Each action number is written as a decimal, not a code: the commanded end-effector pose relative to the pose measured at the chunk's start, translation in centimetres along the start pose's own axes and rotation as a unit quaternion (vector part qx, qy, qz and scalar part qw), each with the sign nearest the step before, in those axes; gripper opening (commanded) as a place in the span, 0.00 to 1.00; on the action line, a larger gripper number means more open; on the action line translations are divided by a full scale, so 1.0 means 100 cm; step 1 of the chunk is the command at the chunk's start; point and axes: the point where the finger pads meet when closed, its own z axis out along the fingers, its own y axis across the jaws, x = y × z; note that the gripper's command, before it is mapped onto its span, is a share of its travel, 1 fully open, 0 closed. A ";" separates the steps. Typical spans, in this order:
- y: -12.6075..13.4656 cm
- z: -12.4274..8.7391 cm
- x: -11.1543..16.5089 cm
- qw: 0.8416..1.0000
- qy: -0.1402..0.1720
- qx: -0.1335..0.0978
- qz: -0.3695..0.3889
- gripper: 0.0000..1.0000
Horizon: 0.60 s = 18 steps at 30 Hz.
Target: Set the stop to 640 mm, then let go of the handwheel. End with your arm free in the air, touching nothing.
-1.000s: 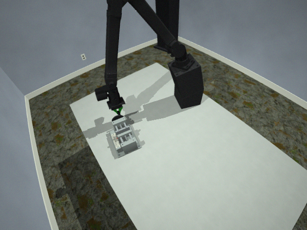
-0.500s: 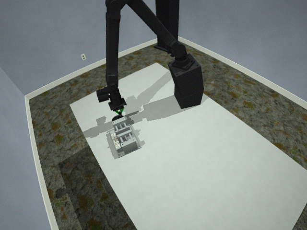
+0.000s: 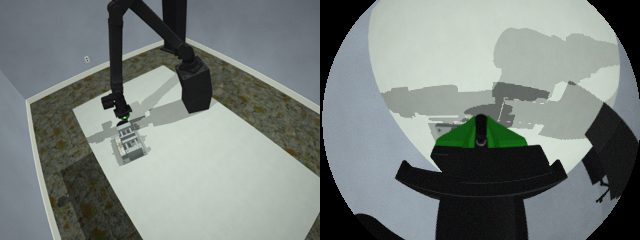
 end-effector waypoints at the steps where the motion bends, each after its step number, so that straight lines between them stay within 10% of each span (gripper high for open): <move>1: -0.002 0.018 -0.008 1.000 -0.002 0.019 0.005 0.06; 18: 0.028 0.028 -0.001 1.000 -0.002 0.017 0.004 0.06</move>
